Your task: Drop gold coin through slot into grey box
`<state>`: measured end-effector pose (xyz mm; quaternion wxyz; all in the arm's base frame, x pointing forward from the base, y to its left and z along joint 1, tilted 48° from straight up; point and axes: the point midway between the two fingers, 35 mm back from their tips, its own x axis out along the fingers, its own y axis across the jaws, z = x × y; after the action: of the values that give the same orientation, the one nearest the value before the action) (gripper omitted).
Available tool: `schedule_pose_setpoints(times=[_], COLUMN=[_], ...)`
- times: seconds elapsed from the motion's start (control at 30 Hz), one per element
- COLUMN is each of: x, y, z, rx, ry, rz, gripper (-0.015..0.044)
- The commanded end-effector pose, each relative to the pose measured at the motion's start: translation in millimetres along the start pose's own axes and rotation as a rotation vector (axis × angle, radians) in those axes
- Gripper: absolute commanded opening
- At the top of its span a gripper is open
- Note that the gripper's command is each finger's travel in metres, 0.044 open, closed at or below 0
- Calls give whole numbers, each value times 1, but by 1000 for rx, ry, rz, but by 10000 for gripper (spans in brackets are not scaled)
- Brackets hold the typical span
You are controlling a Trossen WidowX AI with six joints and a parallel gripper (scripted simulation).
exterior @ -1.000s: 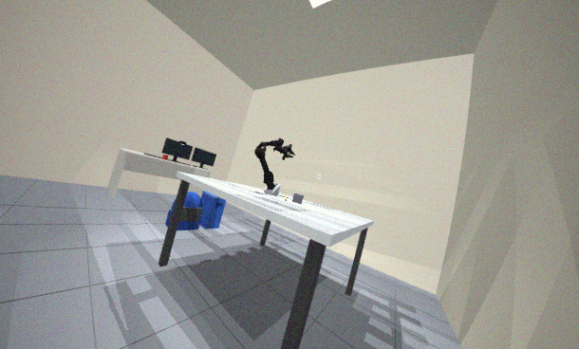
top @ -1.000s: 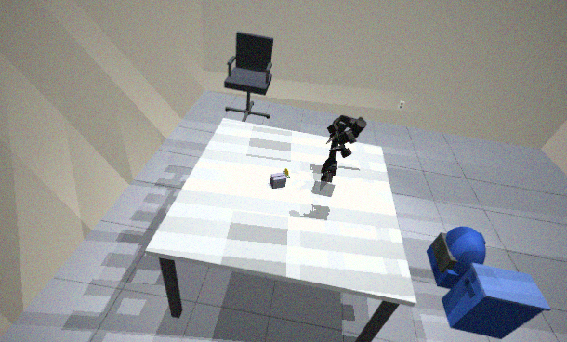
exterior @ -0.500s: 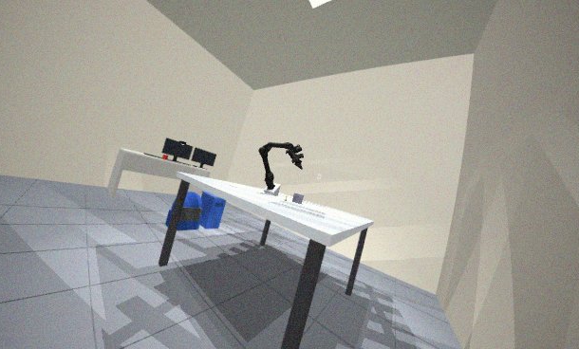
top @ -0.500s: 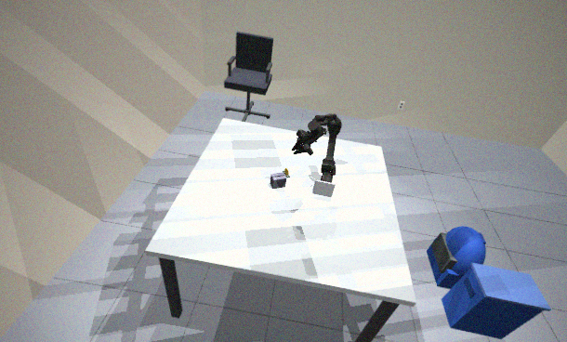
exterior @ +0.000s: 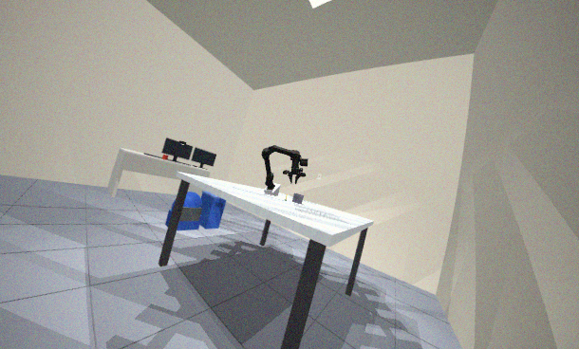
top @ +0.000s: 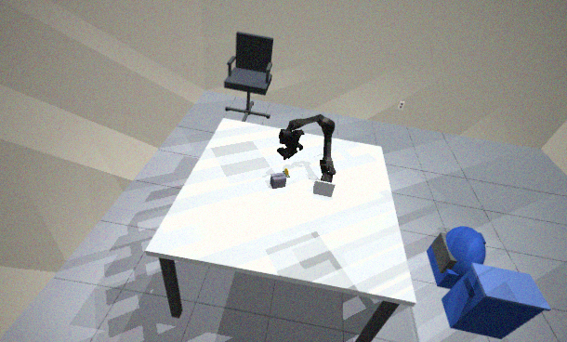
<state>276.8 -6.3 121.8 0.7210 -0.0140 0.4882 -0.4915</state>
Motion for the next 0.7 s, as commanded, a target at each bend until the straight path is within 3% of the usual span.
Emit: schedule_pose_setpoints(times=[0.0, 0.33, 0.47, 0.67], x=[30, 32, 63, 74], y=[-28, -31, -35, -38], z=[6, 6, 2, 1], rx=[250, 250, 251, 251], ry=[101, 101, 100, 100], rz=[-145, -145, -145, -145], gripper=[161, 161, 161, 161])
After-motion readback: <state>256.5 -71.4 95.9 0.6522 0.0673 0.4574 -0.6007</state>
